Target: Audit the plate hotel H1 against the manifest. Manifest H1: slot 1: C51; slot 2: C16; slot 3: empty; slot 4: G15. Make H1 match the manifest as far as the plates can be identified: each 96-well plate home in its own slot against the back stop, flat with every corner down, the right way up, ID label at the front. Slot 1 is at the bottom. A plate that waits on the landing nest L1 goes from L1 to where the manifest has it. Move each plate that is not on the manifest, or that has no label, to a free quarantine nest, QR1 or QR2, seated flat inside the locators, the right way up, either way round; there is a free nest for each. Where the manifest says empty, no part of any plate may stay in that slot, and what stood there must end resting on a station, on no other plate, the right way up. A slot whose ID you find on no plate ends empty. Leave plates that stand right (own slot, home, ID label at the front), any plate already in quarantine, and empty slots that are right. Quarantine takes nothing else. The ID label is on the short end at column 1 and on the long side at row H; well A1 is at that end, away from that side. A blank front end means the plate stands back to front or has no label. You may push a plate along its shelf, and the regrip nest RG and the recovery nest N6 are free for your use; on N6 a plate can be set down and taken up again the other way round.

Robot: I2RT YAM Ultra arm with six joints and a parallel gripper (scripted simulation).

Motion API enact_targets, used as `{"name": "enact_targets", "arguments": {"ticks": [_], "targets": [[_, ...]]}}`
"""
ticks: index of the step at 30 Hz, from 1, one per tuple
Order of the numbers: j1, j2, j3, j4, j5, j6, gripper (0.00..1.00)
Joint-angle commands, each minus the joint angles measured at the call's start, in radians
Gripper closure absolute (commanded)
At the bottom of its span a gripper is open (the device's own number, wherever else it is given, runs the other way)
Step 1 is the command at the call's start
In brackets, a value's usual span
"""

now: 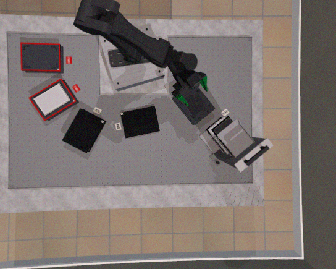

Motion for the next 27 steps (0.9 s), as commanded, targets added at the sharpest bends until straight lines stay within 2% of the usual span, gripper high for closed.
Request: {"name": "enact_targets", "arguments": {"ticks": [1, 13, 16, 18, 27], "targets": [[0.002, -0.025, 0.027, -0.047, 0.01, 0.004, 0.0], [0.01, -0.121, 0.159, -0.276, 0.016, 0.009, 0.0], [0.012, -0.135, 0.194, -0.326, 0.018, 0.01, 0.0], [0.012, -0.135, 0.194, -0.326, 0.018, 0.01, 0.0], [0.018, -0.16, 0.305, -0.464, 0.023, 0.014, 0.0]]}}
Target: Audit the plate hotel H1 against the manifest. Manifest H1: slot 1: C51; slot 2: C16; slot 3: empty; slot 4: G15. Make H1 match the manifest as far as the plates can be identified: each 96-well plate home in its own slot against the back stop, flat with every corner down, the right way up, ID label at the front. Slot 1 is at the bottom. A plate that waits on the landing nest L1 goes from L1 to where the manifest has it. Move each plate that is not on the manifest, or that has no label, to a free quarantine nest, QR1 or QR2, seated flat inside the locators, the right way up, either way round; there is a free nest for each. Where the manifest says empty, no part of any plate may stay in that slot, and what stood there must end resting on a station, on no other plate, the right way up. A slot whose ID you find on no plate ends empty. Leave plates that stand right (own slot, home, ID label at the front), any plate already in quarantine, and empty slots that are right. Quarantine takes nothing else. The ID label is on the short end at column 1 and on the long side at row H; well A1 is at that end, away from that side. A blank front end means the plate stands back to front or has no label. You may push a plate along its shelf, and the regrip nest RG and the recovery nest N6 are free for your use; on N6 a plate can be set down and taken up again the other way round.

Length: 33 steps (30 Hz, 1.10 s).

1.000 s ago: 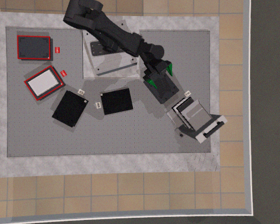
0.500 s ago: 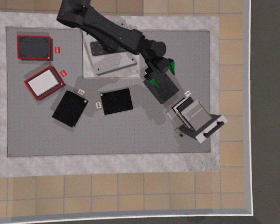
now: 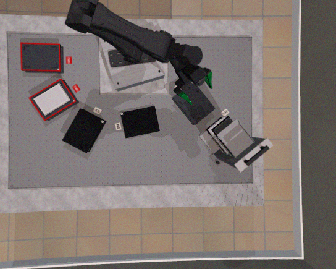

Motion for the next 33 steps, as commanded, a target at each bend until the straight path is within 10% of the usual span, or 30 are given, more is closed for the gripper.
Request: {"name": "enact_targets", "arguments": {"ticks": [1, 8, 23, 33], "targets": [[0.002, -0.021, 0.053, -0.063, 0.009, 0.004, 0.0], [0.004, -0.024, 0.09, -0.104, 0.01, 0.005, 0.0], [-0.005, 0.014, -0.095, 0.123, 0.002, -0.001, 0.0], [-0.008, 0.018, -0.092, 0.124, 0.0, -0.003, 0.0]]}}
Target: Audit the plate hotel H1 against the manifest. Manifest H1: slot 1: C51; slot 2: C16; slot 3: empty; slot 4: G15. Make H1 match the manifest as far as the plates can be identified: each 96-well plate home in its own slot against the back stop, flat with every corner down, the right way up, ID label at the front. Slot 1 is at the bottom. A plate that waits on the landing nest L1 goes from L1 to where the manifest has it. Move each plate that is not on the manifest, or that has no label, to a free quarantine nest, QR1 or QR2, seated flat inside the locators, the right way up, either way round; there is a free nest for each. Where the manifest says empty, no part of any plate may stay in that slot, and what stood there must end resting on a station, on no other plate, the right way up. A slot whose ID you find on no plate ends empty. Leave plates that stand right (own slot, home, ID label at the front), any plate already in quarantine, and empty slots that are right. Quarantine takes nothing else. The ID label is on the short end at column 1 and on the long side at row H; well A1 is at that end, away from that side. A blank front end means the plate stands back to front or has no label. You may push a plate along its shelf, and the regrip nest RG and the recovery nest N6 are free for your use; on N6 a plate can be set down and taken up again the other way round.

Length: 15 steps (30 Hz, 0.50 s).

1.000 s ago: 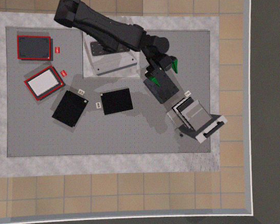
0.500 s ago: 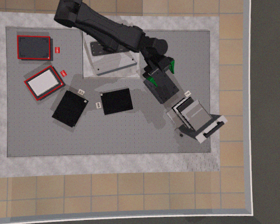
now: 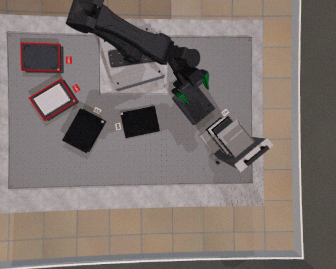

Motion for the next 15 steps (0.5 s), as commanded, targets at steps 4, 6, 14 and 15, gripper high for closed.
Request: {"name": "enact_targets", "arguments": {"ticks": [4, 6, 14, 15], "targets": [[-0.017, 0.024, 0.019, 0.042, -0.012, -0.012, 0.0], [-0.025, 0.036, 0.024, 0.051, -0.018, -0.017, 0.0], [-0.046, 0.071, 0.04, 0.077, -0.037, -0.029, 0.0], [-0.049, 0.077, 0.042, 0.081, -0.039, -0.031, 0.0]]}}
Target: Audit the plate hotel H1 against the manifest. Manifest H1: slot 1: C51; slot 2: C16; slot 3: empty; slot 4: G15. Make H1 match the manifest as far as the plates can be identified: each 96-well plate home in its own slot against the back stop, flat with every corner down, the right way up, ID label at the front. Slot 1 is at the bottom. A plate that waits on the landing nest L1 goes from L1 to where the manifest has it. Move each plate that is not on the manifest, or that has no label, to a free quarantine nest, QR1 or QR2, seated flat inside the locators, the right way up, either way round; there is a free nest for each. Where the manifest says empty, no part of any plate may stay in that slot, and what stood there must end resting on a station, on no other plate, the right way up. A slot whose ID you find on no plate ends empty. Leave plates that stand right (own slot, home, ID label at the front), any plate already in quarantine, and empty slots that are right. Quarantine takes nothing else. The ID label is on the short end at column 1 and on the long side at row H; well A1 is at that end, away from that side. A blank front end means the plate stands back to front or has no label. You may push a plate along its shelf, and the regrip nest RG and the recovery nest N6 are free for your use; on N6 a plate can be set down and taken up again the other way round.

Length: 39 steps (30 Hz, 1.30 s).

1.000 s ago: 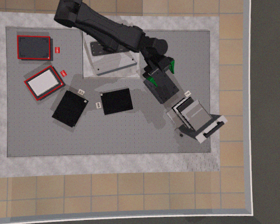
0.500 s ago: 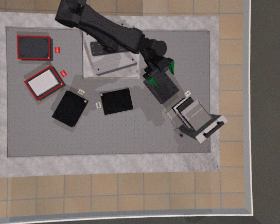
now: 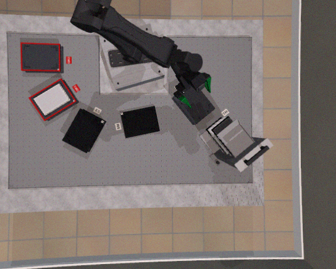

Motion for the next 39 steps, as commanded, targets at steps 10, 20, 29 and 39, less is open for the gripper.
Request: {"name": "enact_targets", "arguments": {"ticks": [10, 20, 29, 39], "targets": [[-0.035, 0.058, 0.048, 0.063, -0.03, -0.025, 0.0], [-0.062, 0.11, 0.076, 0.093, -0.052, -0.04, 0.0], [-0.081, 0.153, 0.1, 0.116, -0.07, -0.05, 0.0], [-0.104, 0.205, 0.134, 0.139, -0.089, -0.063, 0.0]]}}
